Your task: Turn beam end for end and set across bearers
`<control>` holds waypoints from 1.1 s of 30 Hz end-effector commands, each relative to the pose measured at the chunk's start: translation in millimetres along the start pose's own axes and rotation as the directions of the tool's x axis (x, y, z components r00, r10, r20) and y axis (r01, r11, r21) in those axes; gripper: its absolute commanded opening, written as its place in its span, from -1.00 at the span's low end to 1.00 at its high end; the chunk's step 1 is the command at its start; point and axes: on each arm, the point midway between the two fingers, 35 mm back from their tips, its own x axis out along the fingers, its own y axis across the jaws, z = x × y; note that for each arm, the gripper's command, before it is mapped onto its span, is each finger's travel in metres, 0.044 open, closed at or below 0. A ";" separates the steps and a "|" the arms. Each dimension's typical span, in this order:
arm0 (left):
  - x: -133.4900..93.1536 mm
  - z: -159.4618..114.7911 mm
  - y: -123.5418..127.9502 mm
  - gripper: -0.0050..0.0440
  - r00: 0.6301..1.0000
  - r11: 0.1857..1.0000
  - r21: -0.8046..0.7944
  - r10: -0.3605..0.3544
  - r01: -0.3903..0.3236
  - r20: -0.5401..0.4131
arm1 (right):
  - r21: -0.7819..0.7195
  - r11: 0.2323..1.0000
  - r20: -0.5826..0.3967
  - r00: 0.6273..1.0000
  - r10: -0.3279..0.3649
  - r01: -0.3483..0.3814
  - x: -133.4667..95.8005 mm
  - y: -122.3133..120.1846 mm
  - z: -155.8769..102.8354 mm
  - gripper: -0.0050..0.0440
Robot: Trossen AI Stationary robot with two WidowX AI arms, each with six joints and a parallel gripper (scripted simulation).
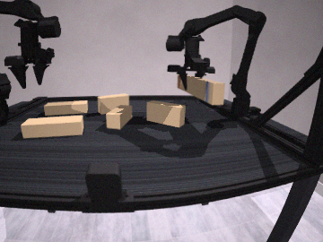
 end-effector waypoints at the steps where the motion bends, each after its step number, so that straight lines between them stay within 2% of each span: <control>1: -0.1 -0.3 0.0 1.00 1.000 1.000 0.004 0.000 0.000 -0.002 | 0.037 0.999 -0.006 1.000 -0.014 0.014 -3.7 -6.7 -3.1 -0.80; 33: -0.1 -0.3 0.0 1.00 1.000 1.000 0.004 0.000 0.000 -0.002 | 0.317 0.948 -0.006 1.000 -0.014 0.015 -4.2 -29.5 -13.4 -0.80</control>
